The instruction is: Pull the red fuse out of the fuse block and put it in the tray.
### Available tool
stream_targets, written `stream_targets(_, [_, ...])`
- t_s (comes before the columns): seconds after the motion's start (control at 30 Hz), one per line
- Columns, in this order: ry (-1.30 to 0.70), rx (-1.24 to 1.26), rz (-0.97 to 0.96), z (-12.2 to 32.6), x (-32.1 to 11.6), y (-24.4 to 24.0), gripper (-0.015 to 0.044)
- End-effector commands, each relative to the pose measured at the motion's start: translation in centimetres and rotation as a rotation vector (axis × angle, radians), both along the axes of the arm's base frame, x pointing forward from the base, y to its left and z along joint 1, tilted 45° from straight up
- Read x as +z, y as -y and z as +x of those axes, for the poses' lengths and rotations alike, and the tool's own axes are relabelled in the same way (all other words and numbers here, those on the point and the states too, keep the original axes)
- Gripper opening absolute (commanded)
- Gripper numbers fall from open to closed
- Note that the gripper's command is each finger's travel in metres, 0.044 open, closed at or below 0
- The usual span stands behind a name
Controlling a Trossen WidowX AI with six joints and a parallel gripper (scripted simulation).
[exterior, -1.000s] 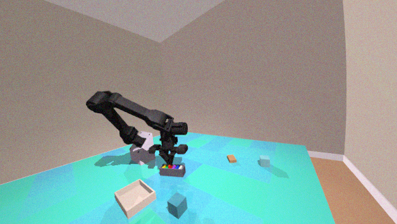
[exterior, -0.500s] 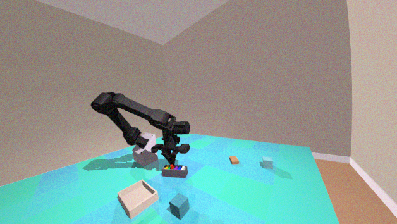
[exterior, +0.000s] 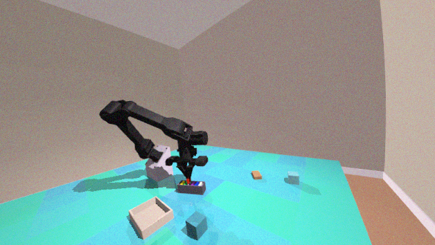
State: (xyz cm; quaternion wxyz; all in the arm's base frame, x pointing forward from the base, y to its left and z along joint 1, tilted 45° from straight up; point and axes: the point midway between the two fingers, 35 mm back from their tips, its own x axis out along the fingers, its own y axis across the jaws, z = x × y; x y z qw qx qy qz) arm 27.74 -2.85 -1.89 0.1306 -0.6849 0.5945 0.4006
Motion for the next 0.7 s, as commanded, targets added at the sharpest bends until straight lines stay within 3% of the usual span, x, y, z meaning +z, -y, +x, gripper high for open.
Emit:
stream_targets(0.0, [0.005, -0.003, 0.004, 0.05, 0.23, -0.24, 0.0])
stream_targets(0.67, [0.004, -0.002, 0.003, 0.04, 0.99, -0.98, 0.0])
